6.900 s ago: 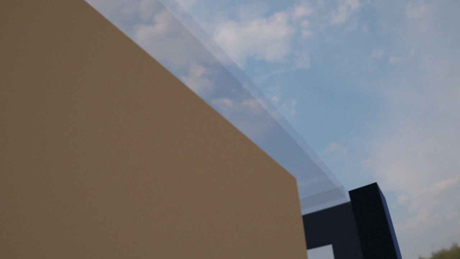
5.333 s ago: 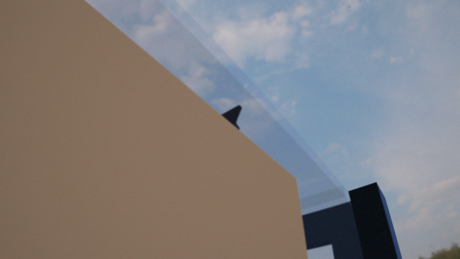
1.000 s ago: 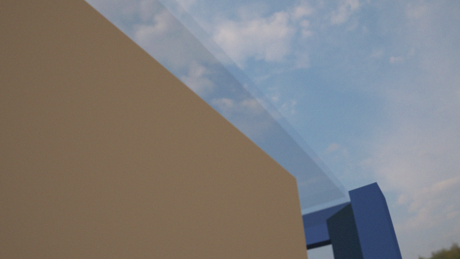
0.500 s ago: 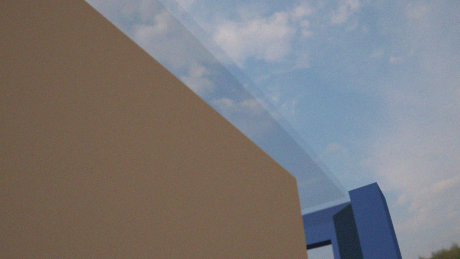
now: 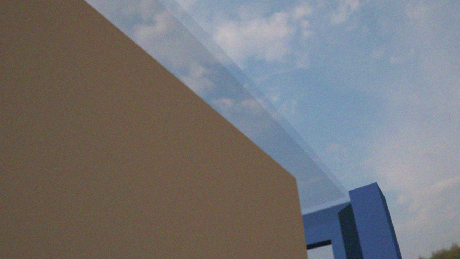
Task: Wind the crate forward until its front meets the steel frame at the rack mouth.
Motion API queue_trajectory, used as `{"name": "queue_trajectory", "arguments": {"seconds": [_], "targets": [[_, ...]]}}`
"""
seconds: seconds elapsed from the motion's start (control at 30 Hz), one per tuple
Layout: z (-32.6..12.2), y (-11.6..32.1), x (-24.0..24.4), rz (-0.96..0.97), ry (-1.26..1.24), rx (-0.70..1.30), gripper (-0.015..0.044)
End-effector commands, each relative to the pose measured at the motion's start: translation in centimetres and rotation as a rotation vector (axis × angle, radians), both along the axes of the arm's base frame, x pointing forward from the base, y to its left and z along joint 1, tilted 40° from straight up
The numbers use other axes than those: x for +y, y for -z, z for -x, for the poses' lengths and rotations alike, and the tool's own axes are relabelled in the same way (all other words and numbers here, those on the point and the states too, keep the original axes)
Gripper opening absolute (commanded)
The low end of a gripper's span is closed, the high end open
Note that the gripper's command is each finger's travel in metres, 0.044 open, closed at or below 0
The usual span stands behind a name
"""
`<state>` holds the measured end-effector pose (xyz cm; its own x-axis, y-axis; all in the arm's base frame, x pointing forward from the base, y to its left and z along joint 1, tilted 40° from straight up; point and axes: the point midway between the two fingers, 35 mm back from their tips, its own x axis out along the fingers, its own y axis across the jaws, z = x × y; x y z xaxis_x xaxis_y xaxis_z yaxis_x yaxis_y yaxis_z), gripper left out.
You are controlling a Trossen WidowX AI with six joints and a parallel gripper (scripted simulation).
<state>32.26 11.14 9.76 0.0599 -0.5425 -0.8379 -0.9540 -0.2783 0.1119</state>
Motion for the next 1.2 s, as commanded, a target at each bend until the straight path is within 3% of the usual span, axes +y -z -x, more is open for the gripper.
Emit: {"name": "queue_trajectory", "arguments": {"seconds": [0.0, 1.17], "targets": [[0.3, 0.7, 1.6, -0.018, 0.063, -0.045, 0.0], [8.0, 10.2, 12.5, -0.011, 0.792, -0.47, 0.0]]}}
